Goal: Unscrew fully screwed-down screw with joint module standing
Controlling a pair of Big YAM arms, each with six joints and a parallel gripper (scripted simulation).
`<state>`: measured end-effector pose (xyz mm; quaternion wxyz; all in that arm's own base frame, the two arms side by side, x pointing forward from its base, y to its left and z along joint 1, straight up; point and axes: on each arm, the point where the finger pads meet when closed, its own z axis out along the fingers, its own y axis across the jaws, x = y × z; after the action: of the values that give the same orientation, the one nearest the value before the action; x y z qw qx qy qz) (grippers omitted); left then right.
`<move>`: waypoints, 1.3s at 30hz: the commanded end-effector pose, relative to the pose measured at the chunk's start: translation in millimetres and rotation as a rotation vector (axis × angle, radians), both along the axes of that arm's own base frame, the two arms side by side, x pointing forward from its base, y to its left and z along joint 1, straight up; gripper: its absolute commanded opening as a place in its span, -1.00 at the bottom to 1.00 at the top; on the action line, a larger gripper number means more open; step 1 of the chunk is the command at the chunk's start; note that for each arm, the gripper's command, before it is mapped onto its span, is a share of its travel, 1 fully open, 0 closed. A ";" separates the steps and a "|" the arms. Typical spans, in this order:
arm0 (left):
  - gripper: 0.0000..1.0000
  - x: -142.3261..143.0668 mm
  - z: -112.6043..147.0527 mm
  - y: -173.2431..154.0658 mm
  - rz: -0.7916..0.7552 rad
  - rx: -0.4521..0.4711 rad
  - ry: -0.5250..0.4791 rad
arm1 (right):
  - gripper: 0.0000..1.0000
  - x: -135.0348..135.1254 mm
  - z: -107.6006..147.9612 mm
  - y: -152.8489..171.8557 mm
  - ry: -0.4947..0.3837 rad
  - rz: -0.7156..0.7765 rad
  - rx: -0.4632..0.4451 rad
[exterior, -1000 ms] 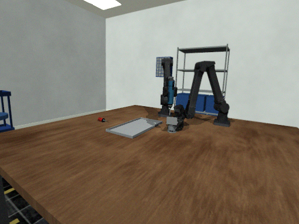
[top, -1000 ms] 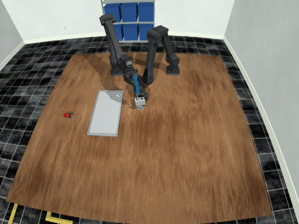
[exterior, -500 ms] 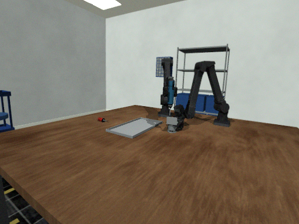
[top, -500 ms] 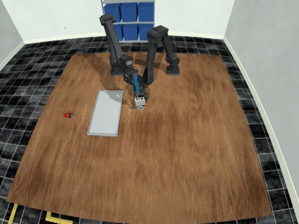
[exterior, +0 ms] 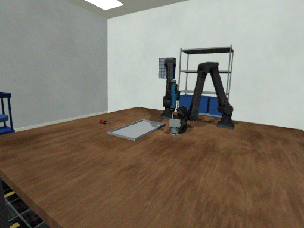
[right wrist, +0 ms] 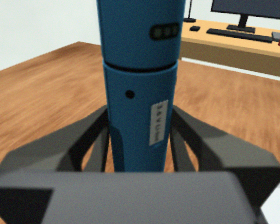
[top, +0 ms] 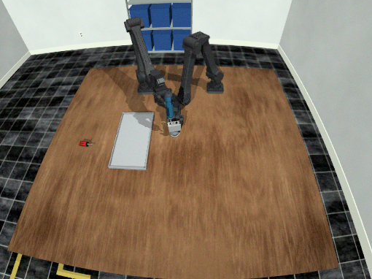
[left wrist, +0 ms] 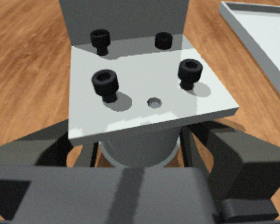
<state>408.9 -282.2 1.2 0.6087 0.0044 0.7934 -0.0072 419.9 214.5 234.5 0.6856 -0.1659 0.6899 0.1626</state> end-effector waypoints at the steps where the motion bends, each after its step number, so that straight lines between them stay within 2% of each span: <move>1: 0.17 3.7 7.2 -5.5 -0.003 -0.014 -0.018 | -0.17 -0.5 33.6 6.1 -0.086 0.010 0.034; 4: 0.17 3.7 7.2 -5.5 -0.003 -0.014 -0.018 | -0.17 -1.8 30.0 5.6 -0.081 0.010 0.032; 7: 0.17 3.7 7.2 -5.5 -0.003 -0.014 -0.018 | -0.17 -2.1 11.0 5.5 -0.049 0.010 0.015; 13: 0.17 3.7 7.2 -5.5 -0.003 -0.014 -0.018 | -0.17 -0.4 24.4 6.2 -0.081 0.010 0.032; 15: 0.17 3.7 7.2 -5.5 -0.003 -0.014 -0.018 | -0.17 2.8 18.8 8.0 -0.071 0.010 0.027; 23: 0.17 3.7 7.2 -5.5 -0.003 -0.014 -0.018 | -0.17 1.4 29.0 7.6 -0.090 0.009 0.036; 39: 0.17 3.7 7.2 -5.5 -0.003 -0.014 -0.018 | -0.17 0.8 26.7 7.2 -0.086 0.010 0.034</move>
<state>408.9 -282.2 1.2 0.6087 0.0044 0.7934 -0.0072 419.4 214.3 230.3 0.6888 -0.1648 0.6869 0.1630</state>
